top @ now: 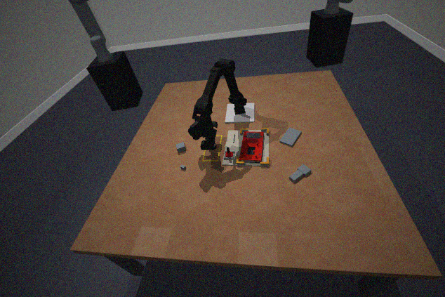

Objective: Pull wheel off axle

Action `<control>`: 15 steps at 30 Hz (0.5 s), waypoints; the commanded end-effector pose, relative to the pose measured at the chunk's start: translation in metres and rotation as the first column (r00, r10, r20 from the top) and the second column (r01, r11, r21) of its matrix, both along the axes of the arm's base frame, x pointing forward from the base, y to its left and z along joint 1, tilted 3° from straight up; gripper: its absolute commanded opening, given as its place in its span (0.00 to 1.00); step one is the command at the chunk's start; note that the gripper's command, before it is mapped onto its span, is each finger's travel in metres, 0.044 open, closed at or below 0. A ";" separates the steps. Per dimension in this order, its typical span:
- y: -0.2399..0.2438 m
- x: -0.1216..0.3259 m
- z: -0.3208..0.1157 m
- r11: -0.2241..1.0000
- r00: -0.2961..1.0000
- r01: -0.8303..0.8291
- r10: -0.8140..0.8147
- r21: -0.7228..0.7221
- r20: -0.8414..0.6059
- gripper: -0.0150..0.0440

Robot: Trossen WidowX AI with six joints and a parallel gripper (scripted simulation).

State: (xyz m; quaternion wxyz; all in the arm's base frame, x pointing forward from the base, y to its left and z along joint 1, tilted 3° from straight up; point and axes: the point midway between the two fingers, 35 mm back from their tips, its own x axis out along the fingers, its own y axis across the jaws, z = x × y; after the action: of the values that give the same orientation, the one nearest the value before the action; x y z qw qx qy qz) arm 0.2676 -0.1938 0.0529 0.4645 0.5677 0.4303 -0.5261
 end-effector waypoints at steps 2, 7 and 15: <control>0.000 0.000 0.000 1.000 1.000 0.000 0.000 0.002 -0.002 0.70; -0.001 -0.001 0.024 1.000 1.000 0.001 -0.001 0.000 0.002 0.76; 0.000 -0.005 0.060 1.000 1.000 0.003 -0.003 -0.002 0.007 0.76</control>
State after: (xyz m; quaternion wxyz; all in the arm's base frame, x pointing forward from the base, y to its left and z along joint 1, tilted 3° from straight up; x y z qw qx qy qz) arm 0.2649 -0.1954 0.1057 0.4680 0.5701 0.4230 -0.5263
